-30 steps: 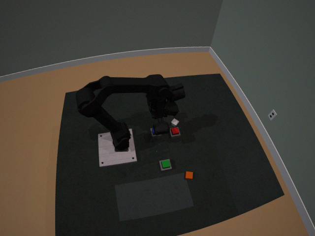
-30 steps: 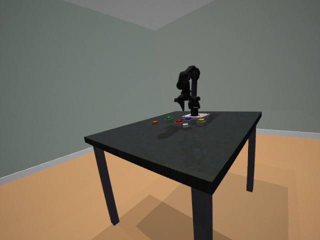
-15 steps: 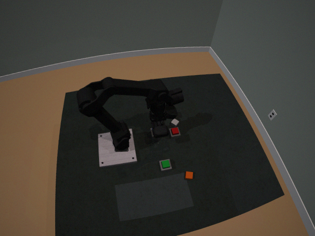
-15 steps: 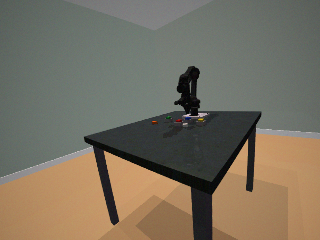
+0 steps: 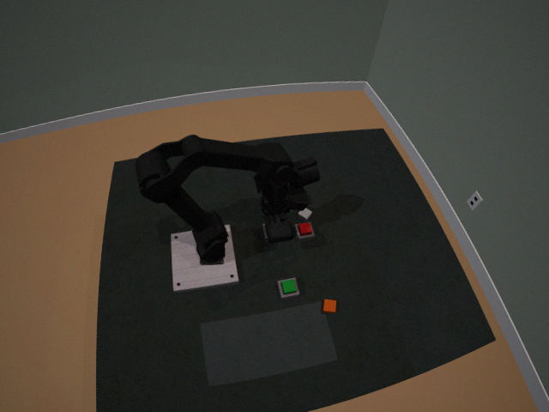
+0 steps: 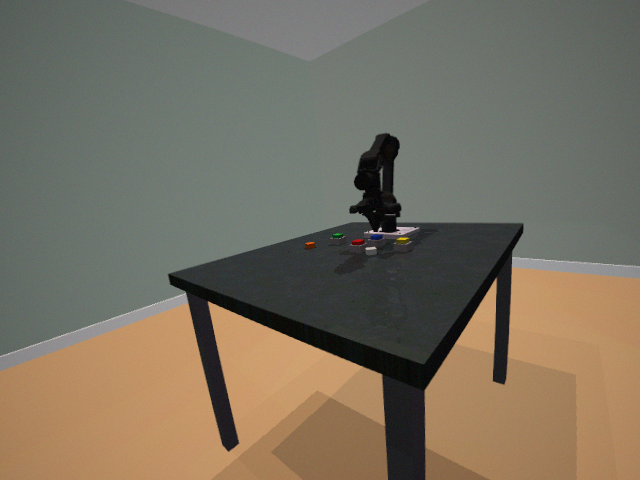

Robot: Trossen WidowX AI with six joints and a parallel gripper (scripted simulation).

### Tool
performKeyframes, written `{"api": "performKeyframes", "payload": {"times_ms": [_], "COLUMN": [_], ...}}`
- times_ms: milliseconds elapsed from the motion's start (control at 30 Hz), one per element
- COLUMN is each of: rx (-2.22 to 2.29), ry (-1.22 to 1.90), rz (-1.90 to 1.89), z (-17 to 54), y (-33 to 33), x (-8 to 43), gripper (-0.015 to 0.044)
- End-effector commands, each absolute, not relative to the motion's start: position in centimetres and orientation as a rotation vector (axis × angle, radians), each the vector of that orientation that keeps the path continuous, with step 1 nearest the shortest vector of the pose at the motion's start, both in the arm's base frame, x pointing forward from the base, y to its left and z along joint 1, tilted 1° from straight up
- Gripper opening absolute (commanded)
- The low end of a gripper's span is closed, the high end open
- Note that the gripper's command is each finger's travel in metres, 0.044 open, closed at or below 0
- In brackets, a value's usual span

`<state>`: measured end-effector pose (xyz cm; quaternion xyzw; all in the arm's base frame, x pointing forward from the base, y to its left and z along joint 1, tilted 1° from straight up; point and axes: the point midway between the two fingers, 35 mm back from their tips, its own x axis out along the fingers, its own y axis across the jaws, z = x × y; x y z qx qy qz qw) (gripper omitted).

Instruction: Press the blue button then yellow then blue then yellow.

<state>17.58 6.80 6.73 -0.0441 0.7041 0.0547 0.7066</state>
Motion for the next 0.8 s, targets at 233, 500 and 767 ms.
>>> {"api": "performKeyframes", "payload": {"times_ms": [233, 500, 767], "rx": [-0.096, -0.096, -0.096], "ry": [1.572, 1.572, 1.572], "rz": [0.124, 0.124, 0.124], "z": [4.7, 4.5, 4.5], "y": [6.9, 6.8, 6.8], "x": [17.4, 17.4, 17.4], "gripper": [0.0020, 0.0020, 0.0020]}}
